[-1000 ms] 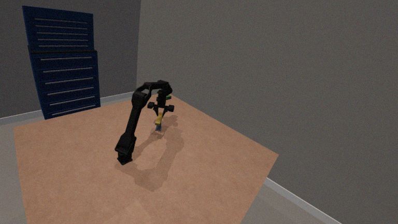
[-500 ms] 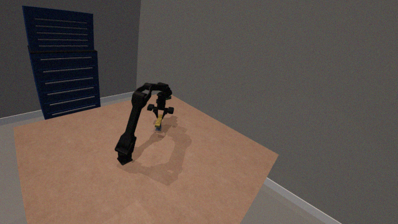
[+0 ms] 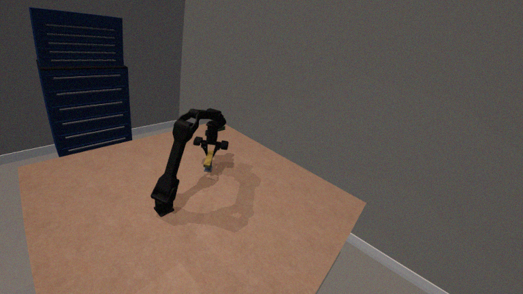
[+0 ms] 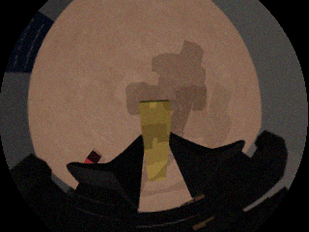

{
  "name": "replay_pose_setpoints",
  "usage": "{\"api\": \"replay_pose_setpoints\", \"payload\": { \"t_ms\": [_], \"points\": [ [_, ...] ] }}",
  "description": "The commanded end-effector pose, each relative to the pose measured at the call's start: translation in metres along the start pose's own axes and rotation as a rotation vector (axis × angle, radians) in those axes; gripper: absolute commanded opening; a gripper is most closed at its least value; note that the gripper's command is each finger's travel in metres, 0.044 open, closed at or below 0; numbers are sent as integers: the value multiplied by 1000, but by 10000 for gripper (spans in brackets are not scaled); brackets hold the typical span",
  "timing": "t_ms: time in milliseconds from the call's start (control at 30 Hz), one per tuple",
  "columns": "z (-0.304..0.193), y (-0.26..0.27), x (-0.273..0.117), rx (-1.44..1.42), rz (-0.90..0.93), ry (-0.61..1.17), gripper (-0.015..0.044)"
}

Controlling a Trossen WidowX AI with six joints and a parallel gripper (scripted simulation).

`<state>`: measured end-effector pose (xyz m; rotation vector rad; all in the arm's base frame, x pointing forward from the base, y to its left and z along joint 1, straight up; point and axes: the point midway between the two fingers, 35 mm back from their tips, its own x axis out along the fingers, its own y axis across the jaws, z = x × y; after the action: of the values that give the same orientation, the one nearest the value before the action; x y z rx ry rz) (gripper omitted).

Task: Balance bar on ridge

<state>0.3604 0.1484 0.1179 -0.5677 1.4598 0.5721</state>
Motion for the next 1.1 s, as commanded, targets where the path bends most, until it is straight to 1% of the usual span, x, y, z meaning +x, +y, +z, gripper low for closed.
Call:
{"api": "replay_pose_setpoints", "payload": {
  "t_ms": [0, 1067],
  "points": [
    [0, 0, 0, -1, -3, -2, 0],
    [0, 0, 3, -1, -3, -2, 0]
  ]
}}
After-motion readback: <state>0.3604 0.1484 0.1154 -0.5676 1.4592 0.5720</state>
